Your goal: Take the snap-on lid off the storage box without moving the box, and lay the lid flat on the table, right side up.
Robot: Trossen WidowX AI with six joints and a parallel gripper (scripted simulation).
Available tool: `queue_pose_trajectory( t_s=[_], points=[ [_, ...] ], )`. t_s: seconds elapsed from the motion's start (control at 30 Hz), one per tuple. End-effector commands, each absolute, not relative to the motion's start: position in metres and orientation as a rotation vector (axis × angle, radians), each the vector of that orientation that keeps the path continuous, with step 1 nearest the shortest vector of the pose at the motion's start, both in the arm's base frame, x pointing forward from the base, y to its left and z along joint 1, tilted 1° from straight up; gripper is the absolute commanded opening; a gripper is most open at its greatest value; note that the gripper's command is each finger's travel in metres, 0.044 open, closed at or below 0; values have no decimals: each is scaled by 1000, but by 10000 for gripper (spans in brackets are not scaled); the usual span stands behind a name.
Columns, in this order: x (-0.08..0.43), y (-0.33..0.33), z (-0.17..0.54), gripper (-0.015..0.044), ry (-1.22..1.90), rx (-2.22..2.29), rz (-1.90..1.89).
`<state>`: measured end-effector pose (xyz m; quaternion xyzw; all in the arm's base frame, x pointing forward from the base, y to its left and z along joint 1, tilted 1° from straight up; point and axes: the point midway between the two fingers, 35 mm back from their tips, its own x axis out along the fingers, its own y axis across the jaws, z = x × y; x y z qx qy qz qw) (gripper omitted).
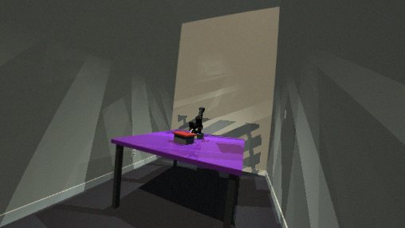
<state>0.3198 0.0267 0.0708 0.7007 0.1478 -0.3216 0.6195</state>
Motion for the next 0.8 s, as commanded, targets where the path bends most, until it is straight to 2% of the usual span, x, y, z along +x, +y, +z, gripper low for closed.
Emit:
queue_pose_trajectory(
  t_s=[0.0,0.33,0.43,0.77],
  points=[
    [324,25,65,235,345,1607,-742],
    [333,21,56,235,344,1607,-740],
    [333,21,56,156,344,1607,-740],
    [333,21,56,90,344,1607,-740]
  ],
)
